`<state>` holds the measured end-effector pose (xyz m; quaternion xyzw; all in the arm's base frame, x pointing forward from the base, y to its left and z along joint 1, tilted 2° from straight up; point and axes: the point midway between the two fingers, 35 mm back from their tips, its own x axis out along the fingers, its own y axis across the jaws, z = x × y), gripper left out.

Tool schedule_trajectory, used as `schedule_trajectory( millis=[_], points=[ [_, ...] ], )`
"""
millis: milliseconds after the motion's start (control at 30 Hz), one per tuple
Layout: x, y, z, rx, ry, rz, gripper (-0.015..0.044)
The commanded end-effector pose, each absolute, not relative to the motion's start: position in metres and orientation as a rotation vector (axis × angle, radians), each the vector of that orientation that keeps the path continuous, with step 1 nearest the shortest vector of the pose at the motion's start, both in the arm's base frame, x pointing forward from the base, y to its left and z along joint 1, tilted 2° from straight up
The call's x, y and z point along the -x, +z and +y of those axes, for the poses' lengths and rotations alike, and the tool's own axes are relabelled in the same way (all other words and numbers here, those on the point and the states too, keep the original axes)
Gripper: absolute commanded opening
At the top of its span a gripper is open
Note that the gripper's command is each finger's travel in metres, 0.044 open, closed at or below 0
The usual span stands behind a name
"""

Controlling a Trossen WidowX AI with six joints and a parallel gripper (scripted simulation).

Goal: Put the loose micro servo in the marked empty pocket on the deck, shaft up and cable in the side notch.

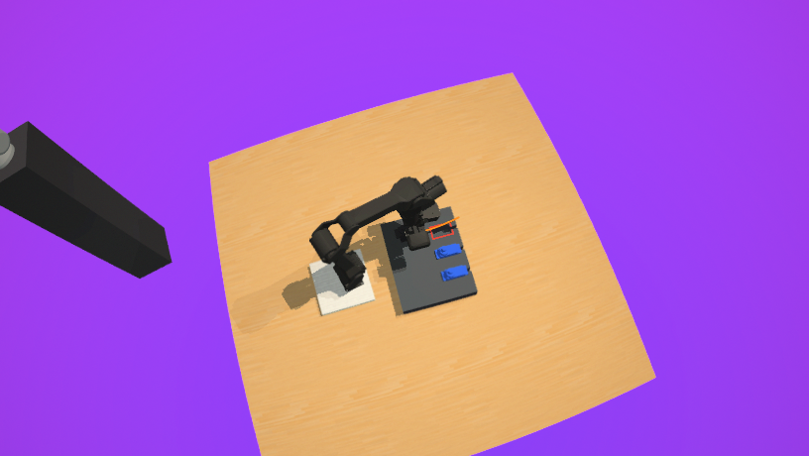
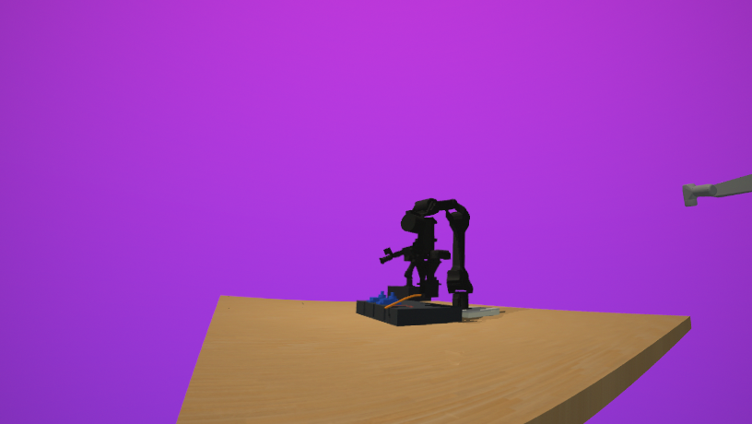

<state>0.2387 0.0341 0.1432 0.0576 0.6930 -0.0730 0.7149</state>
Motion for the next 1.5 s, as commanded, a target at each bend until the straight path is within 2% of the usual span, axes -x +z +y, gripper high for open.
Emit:
schedule_trajectory(
  millis=[0,800,1467],
  points=[
    [-0.250,0.145,0.032,-0.135,-0.170,1.525,0.0000],
    [-0.341,0.151,0.013,-0.134,-0.171,1.516,0.0000],
    [-0.345,0.131,0.012,-0.134,-0.171,1.515,0.0000]
  ],
)
